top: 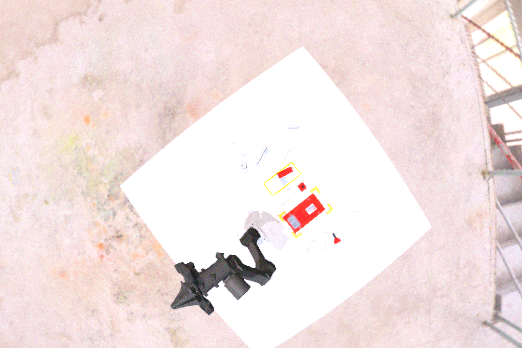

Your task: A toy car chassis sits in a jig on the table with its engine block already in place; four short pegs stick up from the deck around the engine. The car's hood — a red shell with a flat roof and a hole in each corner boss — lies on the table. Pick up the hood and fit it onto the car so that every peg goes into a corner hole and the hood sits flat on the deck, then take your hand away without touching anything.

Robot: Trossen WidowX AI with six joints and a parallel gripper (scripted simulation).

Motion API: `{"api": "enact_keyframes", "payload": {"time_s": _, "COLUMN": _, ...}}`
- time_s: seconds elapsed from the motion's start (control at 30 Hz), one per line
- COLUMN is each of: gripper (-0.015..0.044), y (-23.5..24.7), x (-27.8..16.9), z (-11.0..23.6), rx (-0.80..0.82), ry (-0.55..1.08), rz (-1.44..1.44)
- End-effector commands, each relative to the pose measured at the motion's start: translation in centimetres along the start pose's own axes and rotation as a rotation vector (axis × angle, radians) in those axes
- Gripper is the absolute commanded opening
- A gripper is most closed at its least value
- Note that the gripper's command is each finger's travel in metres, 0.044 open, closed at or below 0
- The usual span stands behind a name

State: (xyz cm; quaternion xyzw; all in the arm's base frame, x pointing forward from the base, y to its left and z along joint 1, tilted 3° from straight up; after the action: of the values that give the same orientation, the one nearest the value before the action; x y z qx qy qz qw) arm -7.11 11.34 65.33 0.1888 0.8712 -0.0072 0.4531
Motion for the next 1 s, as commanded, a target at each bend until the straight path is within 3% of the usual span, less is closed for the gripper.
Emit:
{"api": "enact_keyframes", "payload": {"time_s": 0.0, "gripper": 0.0000, "y": 2.7, "x": 0.8, "z": 0.5, "rx": 0.109, "ry": -0.009, "rz": -0.050}}
{"api": "enact_keyframes", "payload": {"time_s": 0.4, "gripper": 0.0000, "y": 11.7, "x": 3.5, "z": 4.0, "rx": 0.512, "ry": -0.026, "rz": -0.223}}
{"api": "enact_keyframes", "payload": {"time_s": 0.8, "gripper": 0.0000, "y": 20.0, "x": 6.1, "z": 11.6, "rx": 0.951, "ry": -0.010, "rz": -0.383}}
{"api": "enact_keyframes", "payload": {"time_s": 0.97, "gripper": 0.0000, "y": 21.4, "x": 6.1, "z": 14.3, "rx": 1.046, "ry": 0.042, "rz": -0.444}}
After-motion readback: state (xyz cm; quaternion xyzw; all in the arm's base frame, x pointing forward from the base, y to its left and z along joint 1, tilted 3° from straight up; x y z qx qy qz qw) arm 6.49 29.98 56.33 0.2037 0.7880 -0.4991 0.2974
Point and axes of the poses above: the point midway between the two fingers, 35 mm back from their tips, its own z axis back along the fingers, its own y axis across the jaws, x = y × z, the point moved 7 cm from there along z, back along the fingers, and after that the axes turned 15 degrees about -z, right-handed, at the moved point
